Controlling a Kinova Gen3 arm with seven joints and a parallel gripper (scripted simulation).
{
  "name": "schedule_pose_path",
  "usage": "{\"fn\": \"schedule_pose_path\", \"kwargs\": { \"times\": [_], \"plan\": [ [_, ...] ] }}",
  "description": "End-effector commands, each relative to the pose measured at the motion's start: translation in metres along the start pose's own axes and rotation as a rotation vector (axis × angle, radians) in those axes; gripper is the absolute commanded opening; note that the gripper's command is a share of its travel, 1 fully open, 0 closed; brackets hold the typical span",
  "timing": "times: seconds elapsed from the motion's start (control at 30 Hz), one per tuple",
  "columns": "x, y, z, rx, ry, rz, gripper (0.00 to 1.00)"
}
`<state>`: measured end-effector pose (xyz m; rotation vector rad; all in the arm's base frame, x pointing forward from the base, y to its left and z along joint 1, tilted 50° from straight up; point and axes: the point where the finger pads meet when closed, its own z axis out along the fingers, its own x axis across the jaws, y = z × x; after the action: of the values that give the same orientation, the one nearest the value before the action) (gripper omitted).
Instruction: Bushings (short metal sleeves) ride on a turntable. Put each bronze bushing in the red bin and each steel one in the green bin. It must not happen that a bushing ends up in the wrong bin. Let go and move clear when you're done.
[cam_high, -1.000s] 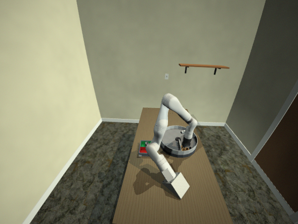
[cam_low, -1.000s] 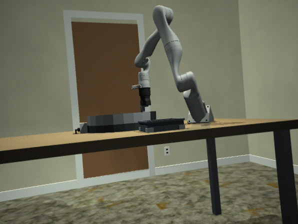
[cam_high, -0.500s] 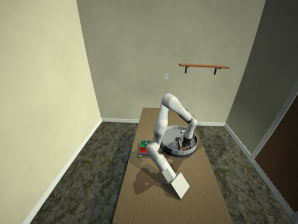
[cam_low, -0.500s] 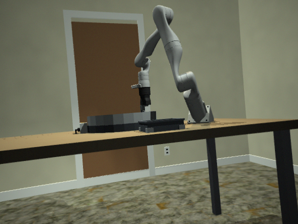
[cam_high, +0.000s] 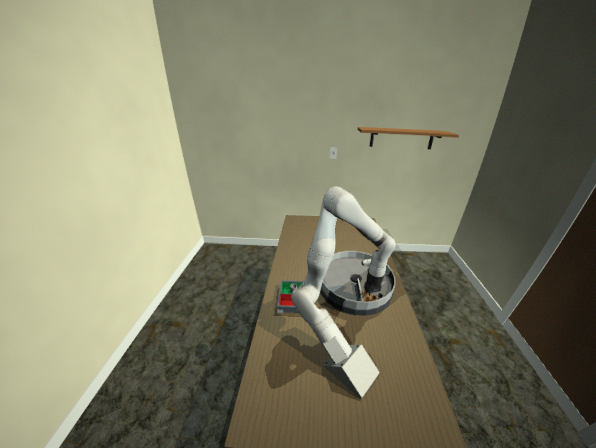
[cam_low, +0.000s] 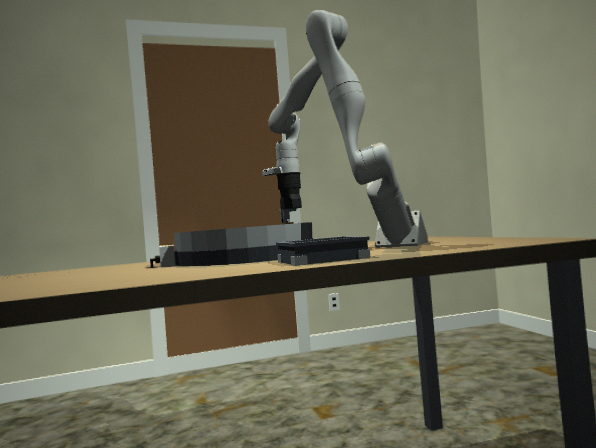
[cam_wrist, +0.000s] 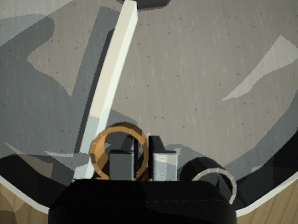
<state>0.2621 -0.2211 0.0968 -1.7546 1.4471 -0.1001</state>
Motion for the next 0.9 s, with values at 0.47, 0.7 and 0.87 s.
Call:
{"fn": "schedule_pose_path", "kwargs": {
  "times": [0.47,0.7,0.87],
  "plan": [
    [0.0005,0.0001,-0.0047,0.0,0.002,0.001,0.0],
    [0.0005,0.0001,-0.0076,0.0,0.002,0.001,0.0],
    [0.0005,0.0001,-0.0095,0.0,0.002,0.001,0.0]
  ]
}}
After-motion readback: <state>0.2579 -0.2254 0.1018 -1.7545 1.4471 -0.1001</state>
